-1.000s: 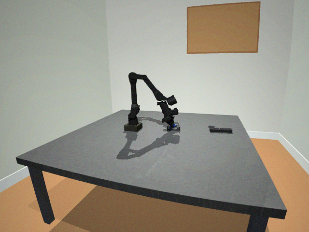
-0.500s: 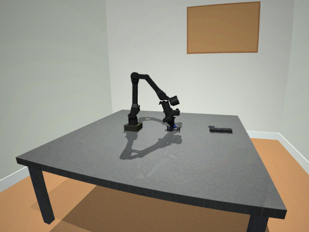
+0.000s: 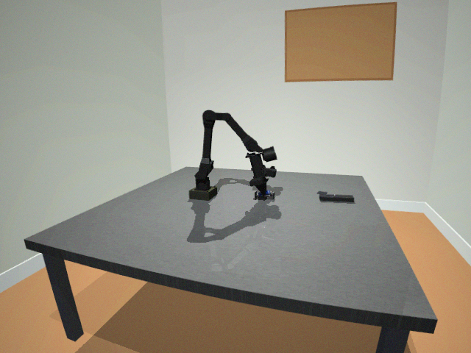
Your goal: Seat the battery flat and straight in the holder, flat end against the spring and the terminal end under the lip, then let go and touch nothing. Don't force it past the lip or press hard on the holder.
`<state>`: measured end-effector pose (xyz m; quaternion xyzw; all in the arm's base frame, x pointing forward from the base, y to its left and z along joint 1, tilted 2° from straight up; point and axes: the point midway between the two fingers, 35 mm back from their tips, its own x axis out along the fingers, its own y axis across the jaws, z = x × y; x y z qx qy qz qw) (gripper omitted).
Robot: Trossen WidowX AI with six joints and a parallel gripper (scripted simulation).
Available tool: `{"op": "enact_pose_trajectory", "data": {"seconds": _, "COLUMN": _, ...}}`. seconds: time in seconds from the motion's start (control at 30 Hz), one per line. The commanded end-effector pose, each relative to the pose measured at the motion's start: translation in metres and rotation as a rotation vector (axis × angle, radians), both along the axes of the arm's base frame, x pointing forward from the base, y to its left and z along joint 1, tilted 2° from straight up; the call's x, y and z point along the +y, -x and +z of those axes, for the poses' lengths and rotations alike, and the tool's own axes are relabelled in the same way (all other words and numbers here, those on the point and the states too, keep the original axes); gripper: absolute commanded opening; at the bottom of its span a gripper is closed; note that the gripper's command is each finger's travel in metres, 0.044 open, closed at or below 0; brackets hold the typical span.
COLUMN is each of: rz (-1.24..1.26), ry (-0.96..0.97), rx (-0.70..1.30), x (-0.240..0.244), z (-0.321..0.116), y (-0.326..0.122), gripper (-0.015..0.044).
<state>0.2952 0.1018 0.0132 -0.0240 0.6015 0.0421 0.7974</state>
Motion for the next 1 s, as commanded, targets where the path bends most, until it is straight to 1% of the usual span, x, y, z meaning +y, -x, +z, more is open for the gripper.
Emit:
{"op": "enact_pose_trajectory", "data": {"seconds": 0.0, "rz": 0.008, "ry": 0.003, "rx": 0.044, "x": 0.0004, "z": -0.0041, "y": 0.0028, "gripper": 0.0071}}
{"op": "enact_pose_trajectory", "data": {"seconds": 0.97, "rz": 0.006, "ry": 0.024, "rx": 0.211, "x": 0.0003, "z": -0.0056, "y": -0.0003, "gripper": 0.0071}}
